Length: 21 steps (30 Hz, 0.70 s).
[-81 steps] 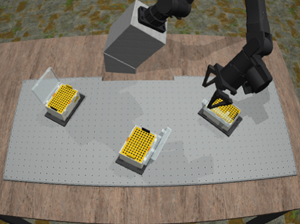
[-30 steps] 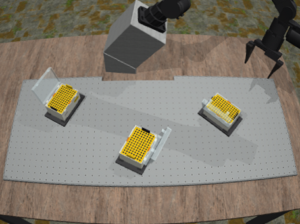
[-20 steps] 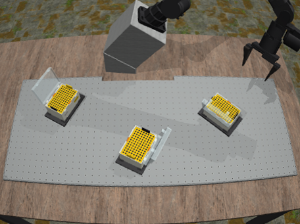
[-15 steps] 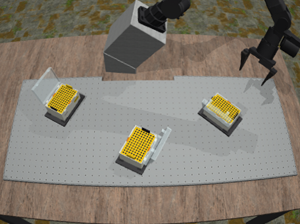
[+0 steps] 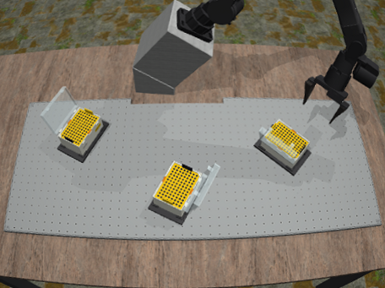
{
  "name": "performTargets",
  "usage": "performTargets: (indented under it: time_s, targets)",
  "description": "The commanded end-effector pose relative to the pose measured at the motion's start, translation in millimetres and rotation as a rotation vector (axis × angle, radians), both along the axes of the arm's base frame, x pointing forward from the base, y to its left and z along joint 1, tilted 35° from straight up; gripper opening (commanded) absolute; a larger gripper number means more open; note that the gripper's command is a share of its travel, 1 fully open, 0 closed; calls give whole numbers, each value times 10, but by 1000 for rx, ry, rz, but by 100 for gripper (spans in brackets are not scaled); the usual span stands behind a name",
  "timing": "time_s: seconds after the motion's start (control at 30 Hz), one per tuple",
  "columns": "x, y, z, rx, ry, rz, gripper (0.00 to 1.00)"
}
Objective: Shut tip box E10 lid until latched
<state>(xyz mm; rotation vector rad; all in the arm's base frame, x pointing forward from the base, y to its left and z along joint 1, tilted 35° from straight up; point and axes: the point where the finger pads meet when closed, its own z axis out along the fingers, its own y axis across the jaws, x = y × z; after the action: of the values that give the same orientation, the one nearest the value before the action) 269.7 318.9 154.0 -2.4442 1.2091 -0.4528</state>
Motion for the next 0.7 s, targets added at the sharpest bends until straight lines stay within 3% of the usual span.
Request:
performTargets:
  time_s: [0.0,0.1,0.23,0.57,0.67]
  targets:
    - [28,177,-156,11,0,-6,100]
    - [23,235,-317,4,4,-6,100]
    - [52,324,-356,12,-1,-6,100]
    - [130,671,-702,27,-9,-6,100]
    - [178,578,-747,18,-3,-25,100]
